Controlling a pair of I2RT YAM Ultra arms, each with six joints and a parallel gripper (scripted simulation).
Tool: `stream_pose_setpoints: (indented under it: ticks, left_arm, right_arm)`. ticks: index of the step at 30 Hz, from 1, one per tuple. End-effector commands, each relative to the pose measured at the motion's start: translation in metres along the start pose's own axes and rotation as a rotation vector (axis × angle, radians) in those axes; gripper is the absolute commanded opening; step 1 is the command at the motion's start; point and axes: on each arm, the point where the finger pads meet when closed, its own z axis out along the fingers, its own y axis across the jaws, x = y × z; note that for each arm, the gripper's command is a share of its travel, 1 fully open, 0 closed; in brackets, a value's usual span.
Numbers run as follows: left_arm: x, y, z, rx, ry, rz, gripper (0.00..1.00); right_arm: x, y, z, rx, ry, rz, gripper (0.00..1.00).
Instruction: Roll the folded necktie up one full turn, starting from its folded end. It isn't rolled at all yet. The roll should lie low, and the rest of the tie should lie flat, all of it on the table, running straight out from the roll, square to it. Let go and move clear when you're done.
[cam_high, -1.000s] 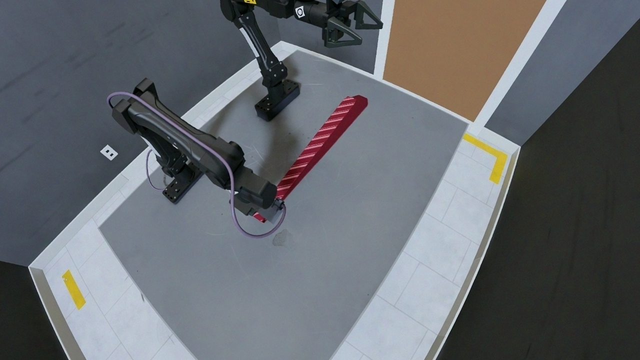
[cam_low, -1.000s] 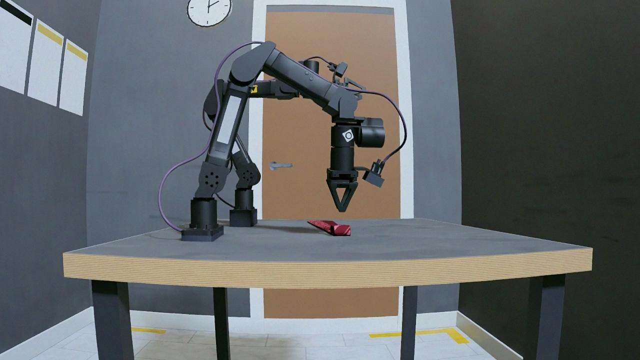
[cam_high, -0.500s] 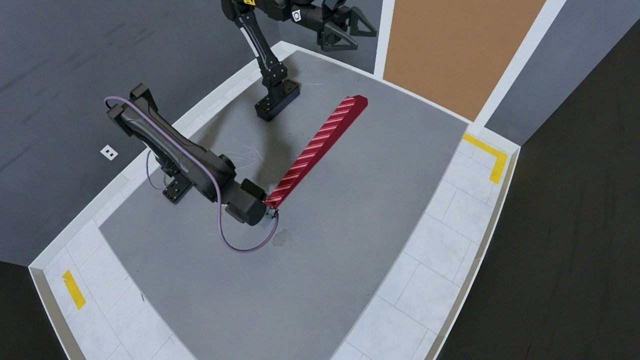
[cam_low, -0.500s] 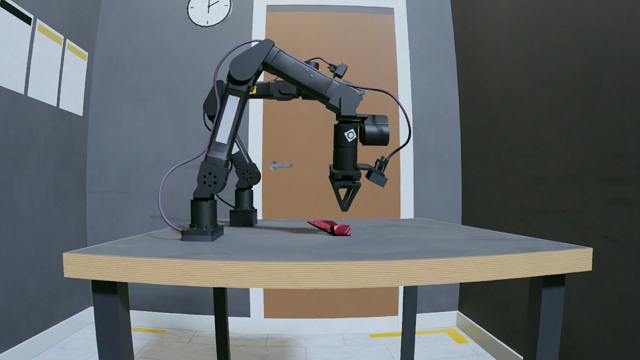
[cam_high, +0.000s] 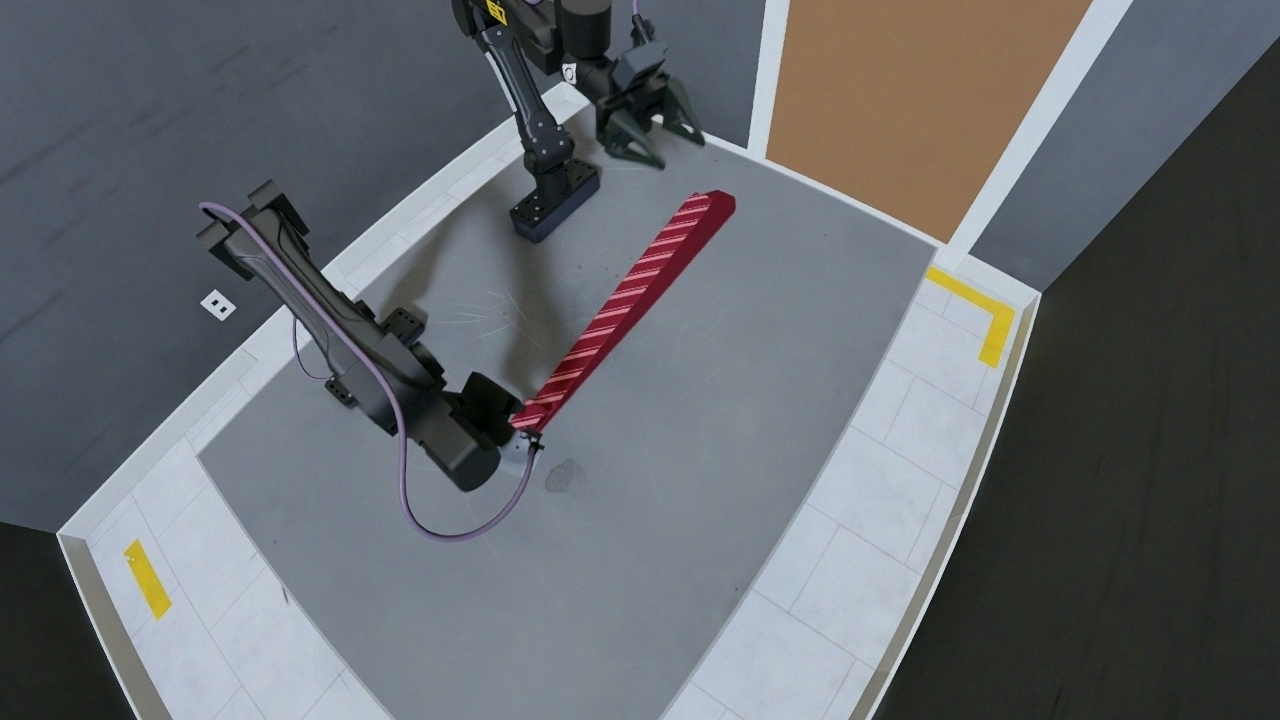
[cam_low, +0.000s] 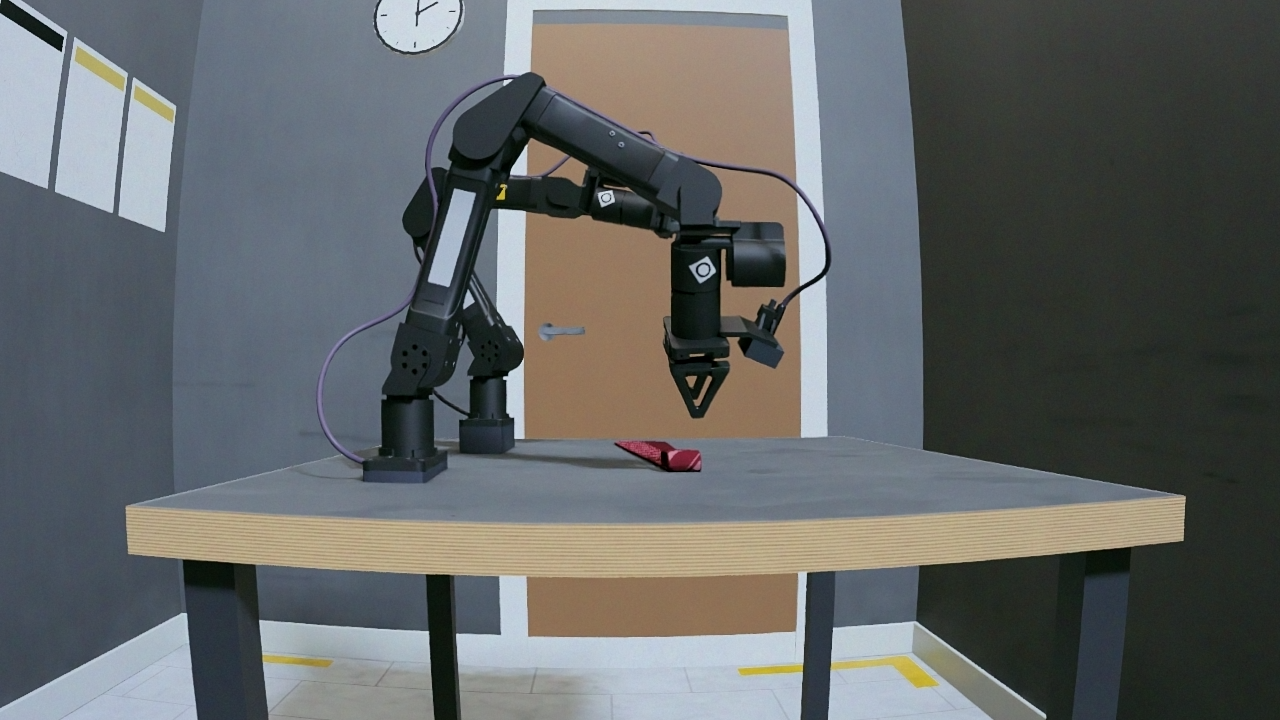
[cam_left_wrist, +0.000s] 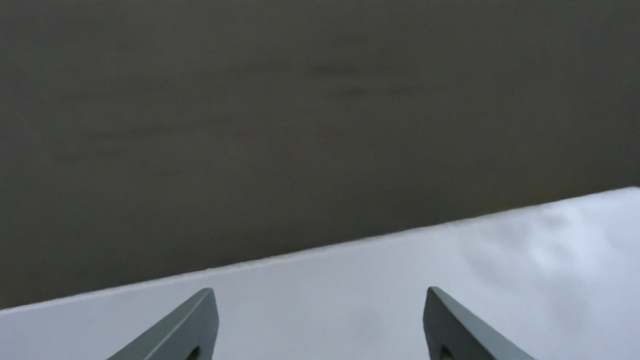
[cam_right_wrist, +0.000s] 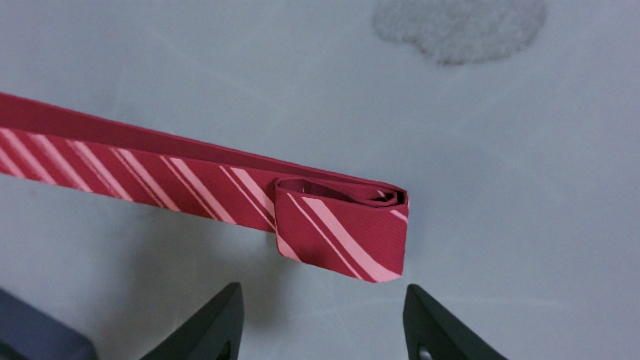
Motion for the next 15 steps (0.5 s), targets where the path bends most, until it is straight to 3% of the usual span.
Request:
stream_pose_setpoints:
  ticks: [1,4,15]
  left_arm:
    - [0.022,-0.020,-0.005,0.045,0.050,0.033,0.62]
    - [0.029,-0.026,-0.004,0.060,0.065,0.040,0.61]
    - [0.108,-0.096,0.004,0.226,0.241,0.119,0.47]
  right_arm:
    - [0.006,0.001,0.002,-0.097,0.026,-0.013,0.52]
    - [0.006,0.000,0.002,-0.113,0.026,-0.013,0.52]
    - [0.006,-0.010,-0.003,-0.279,0.027,-0.011,0.54]
